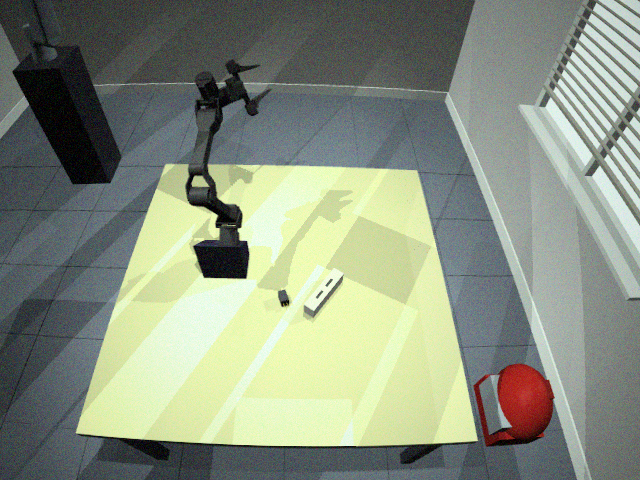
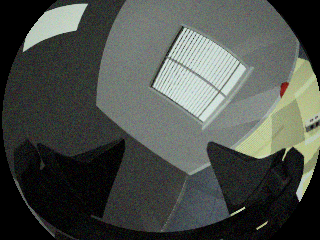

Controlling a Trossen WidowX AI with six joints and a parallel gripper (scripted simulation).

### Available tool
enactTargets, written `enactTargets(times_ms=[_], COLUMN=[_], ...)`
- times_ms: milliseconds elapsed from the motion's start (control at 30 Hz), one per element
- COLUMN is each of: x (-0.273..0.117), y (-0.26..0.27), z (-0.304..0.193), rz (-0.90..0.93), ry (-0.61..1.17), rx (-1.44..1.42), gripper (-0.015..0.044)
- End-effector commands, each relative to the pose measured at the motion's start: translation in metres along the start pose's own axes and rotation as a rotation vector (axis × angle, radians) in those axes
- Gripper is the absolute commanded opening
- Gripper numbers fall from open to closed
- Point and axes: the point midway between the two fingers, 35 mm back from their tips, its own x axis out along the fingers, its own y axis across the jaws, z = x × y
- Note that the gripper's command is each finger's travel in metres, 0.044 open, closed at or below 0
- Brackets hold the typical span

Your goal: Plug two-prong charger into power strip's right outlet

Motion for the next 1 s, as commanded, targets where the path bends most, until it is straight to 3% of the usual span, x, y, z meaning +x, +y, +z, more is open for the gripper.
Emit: enactTargets(times_ms=[0, 500, 967], x=[0.0, 0.005, 0.033], y=[0.0, -0.003, -0.041], z=[-0.001, -0.064, -0.133], rz=[0.001, 0.071, 0.006], ry=[0.001, 0.072, 0.117], rx=[0.0, -0.208, -0.509], gripper=[0.0426, 0.044, 0.044])
